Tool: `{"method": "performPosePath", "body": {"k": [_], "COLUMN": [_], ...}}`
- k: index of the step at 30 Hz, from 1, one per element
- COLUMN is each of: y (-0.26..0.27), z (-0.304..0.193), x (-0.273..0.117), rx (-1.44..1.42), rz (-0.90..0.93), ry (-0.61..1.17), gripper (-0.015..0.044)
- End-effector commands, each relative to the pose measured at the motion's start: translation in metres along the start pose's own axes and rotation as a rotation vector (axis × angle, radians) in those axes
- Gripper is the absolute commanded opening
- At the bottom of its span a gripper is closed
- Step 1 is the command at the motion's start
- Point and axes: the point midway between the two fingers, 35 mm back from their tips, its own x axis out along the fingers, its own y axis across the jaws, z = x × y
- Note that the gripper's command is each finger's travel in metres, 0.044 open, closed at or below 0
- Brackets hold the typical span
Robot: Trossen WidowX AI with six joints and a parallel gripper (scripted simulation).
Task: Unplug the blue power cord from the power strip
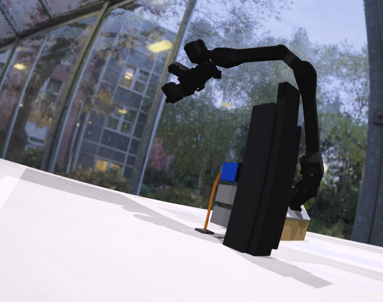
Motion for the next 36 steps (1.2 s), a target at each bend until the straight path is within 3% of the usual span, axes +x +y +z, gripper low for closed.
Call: {"method": "performPosePath", "body": {"k": [1, 12, 21, 36], "y": [0.051, 0.174, 0.244, 0.250], "z": [-0.026, -0.113, -0.191, -0.196], "x": [-0.020, -0.103, -0.201, -0.212], "rx": [0.118, 0.466, 0.785, 0.808], "rz": [0.146, 0.402, 0.366, 0.352], "ry": [0.106, 0.558, 1.074, 1.112], "gripper": [0.0160, 0.0160, 0.0160, 0.0160]}}
